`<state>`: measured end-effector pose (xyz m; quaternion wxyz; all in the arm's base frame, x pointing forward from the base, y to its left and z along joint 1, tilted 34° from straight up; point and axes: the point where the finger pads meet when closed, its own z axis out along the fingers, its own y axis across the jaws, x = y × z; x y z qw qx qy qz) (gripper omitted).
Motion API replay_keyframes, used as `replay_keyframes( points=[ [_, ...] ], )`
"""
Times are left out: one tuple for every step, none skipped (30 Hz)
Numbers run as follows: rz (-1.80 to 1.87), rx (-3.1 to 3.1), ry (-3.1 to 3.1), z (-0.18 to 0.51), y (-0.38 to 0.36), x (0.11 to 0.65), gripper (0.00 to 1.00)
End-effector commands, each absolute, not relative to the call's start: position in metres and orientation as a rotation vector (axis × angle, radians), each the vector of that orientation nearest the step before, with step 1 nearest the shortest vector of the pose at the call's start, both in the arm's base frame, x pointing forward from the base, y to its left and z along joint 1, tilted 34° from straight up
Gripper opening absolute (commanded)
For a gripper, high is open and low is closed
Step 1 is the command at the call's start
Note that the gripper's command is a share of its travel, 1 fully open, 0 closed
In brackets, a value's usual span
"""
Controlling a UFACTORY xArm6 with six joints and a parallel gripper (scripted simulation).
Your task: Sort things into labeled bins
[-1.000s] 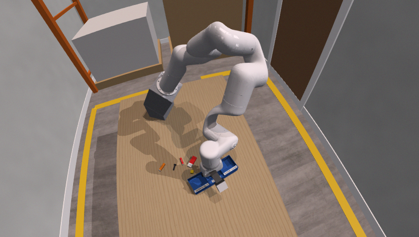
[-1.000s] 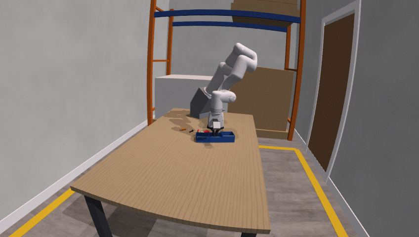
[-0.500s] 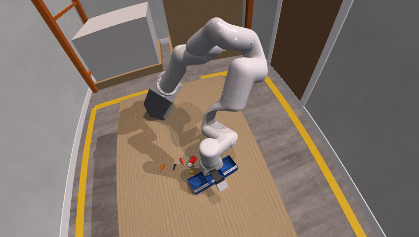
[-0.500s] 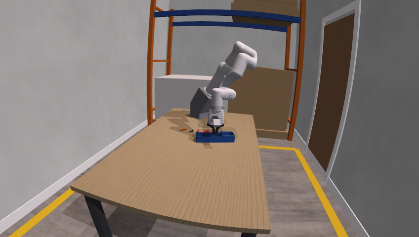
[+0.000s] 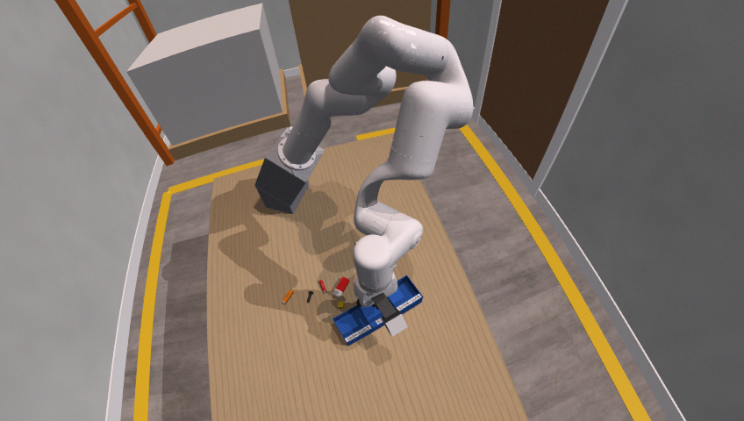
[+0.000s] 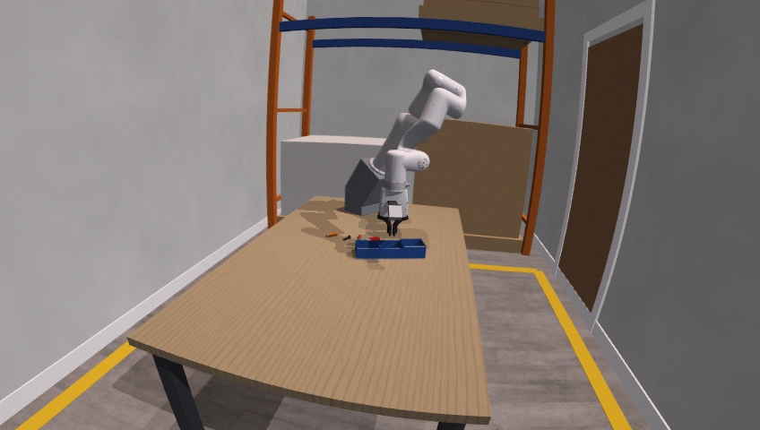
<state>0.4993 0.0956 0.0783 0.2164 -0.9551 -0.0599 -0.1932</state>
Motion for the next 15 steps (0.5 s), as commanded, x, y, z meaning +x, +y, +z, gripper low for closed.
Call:
replay_keyframes(
  points=[
    [-0.539, -2.645, -0.169, 0.085, 0.109, 0.496, 0.07],
    [-0.539, -2.645, -0.169, 0.087, 0.114, 0.494, 0.07],
    [-0.539, -2.645, -0.169, 0.088, 0.118, 0.493, 0.07],
    [-0.539, -2.645, -0.169, 0.09, 0.123, 0.491, 0.07],
    [-0.539, -2.645, -0.169, 0.092, 0.127, 0.49, 0.07],
    [-0.539, -2.645, -0.169, 0.094, 0.132, 0.488, 0.07],
    [-0.539, -2.645, -0.169, 0.095, 0.136, 0.487, 0.07],
    [-0.539, -2.645, -0.169, 0.097, 0.14, 0.485, 0.07],
    [-0.539, -2.645, -0.169, 0.099, 0.145, 0.484, 0.07],
    [-0.539, -2.645, -0.169, 0.099, 0.145, 0.484, 0.07],
    [-0.539, -2.645, -0.169, 0.099, 0.145, 0.484, 0.07],
    [-0.539, -2.645, -0.169, 0.101, 0.149, 0.482, 0.07],
    [-0.538, -2.645, -0.169, 0.102, 0.154, 0.481, 0.07],
    [-0.538, -2.645, -0.169, 0.104, 0.158, 0.479, 0.07],
    [-0.538, -2.645, -0.169, 0.106, 0.163, 0.478, 0.07]
  ],
)
